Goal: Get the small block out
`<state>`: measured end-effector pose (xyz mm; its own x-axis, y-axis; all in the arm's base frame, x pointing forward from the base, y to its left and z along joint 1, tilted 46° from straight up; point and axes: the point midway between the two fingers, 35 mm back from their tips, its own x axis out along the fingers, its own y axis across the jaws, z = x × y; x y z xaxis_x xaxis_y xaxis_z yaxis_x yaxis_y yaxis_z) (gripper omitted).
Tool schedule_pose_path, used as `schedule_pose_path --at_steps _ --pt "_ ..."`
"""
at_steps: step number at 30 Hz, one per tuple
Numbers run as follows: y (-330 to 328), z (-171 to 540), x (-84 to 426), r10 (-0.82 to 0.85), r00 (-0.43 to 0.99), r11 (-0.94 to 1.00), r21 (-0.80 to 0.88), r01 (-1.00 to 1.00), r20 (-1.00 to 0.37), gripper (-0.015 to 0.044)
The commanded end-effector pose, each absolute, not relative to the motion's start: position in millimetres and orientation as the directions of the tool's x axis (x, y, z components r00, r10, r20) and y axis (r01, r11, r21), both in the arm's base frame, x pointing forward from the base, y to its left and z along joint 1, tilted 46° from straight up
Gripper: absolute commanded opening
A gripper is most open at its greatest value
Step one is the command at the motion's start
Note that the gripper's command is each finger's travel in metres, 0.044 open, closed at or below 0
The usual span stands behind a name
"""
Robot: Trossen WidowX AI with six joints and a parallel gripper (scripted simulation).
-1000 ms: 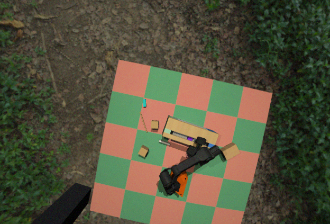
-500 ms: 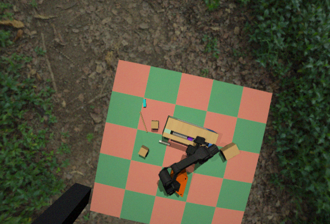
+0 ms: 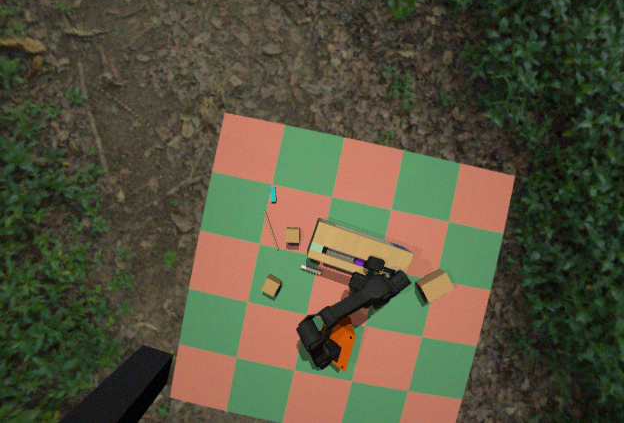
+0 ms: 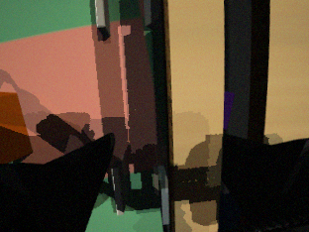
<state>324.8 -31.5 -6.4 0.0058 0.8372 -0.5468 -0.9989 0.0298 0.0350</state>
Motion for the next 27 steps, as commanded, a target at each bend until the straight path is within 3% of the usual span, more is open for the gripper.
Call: schedule_pose_path --at_steps 1,27 --pt "-26 0 326 0.837 0.009 0.031 0.032 -0.999 -0.547 0.04" --pt "16 42 329 0.839 0.008 0.031 0.033 -0.999 -0.544 0.04"
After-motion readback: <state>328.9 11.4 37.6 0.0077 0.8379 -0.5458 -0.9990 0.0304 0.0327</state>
